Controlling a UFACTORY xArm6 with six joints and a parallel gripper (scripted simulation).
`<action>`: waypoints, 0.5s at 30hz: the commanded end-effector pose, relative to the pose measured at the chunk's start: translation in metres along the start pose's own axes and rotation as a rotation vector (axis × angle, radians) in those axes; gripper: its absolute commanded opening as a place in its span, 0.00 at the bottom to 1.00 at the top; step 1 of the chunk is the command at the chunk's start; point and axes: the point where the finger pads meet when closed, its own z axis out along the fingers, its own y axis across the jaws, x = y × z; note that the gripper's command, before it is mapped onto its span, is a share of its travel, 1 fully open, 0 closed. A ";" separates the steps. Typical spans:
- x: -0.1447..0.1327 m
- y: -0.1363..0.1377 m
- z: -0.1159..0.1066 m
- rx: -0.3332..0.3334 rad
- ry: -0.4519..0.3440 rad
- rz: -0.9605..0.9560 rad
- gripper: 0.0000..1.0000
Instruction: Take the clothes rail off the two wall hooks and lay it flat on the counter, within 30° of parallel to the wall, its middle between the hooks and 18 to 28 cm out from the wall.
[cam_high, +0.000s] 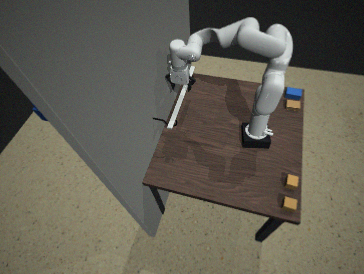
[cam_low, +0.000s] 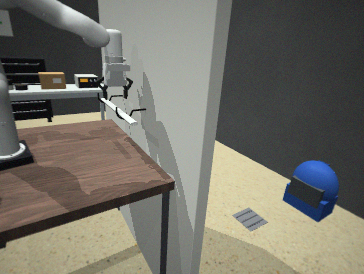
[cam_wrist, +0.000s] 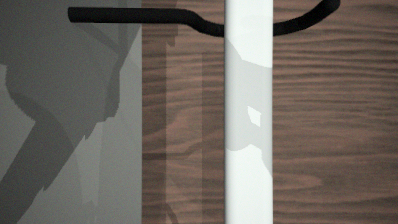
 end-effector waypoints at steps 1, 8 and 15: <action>0.000 -0.001 0.001 0.005 0.000 0.000 1.00; 0.000 -0.001 0.004 0.005 0.000 0.000 1.00; 0.000 -0.001 0.009 0.005 0.000 0.000 1.00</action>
